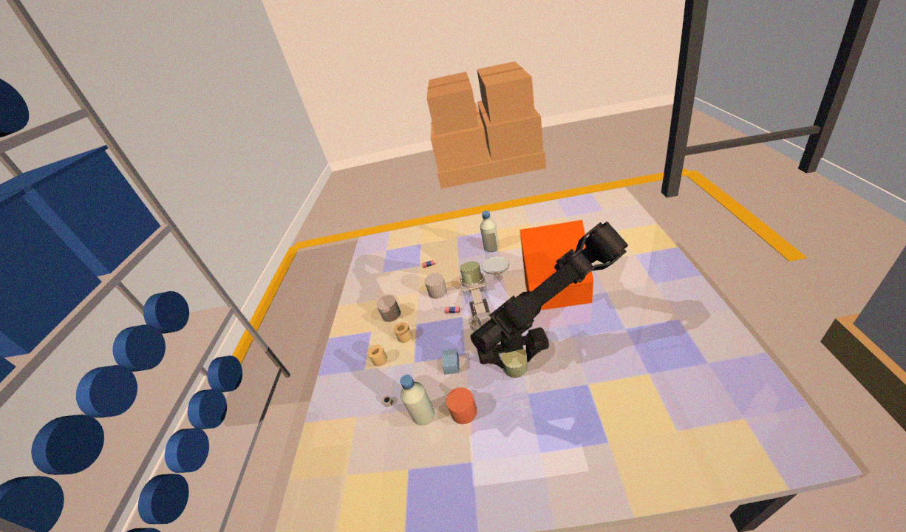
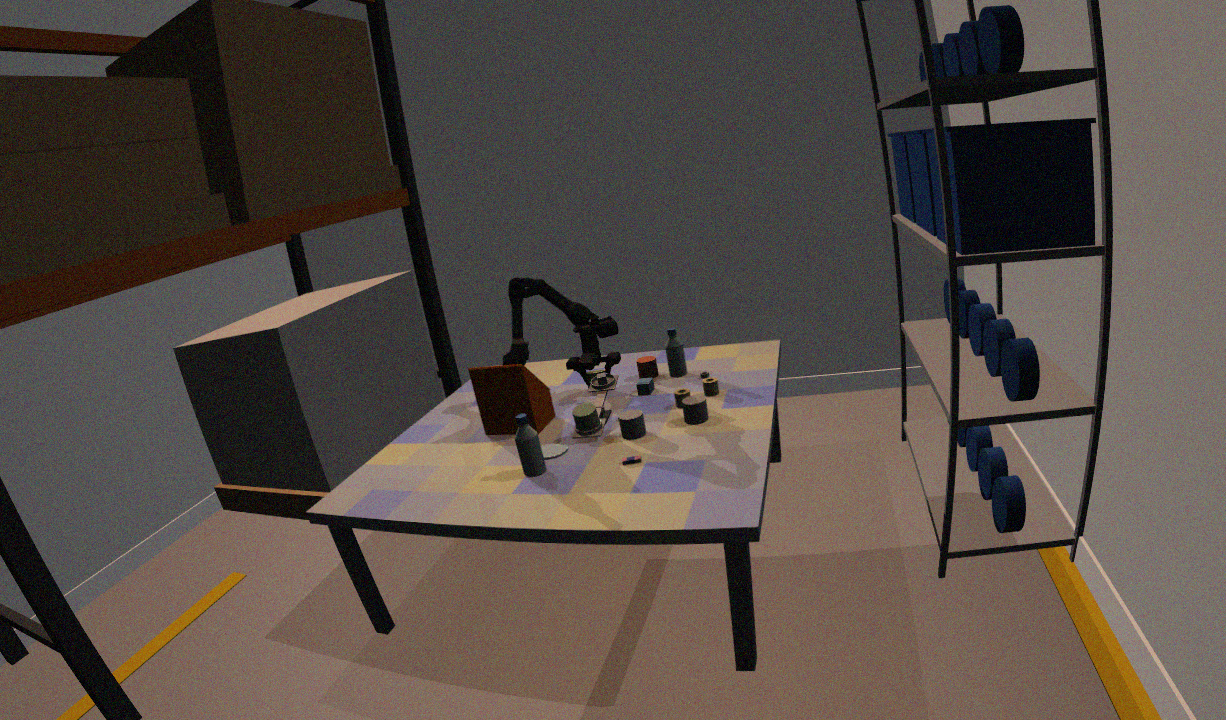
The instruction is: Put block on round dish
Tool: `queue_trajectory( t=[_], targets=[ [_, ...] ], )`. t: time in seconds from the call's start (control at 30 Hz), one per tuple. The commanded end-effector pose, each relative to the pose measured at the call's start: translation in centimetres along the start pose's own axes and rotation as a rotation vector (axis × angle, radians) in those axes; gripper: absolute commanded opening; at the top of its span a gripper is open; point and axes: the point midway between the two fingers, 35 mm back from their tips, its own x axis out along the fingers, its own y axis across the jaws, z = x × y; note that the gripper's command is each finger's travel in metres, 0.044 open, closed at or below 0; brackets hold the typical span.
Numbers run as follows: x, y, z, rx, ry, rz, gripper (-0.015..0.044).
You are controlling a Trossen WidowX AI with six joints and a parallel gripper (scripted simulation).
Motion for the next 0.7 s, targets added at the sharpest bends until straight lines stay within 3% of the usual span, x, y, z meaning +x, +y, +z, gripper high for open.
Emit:
queue_trajectory(
  t=[0.0, 0.53, 0.67],
  targets=[
    [0.6, 0.0, 0.1, 0.008, -0.003, 0.001, 0.0000],
    [-0.2, 0.0, 0.0, 0.002, -0.001, 0.000, 0.0420],
    [-5.0, 0.0, 0.1, 0.007, -0.006, 0.001, 0.0440]
  ],
)
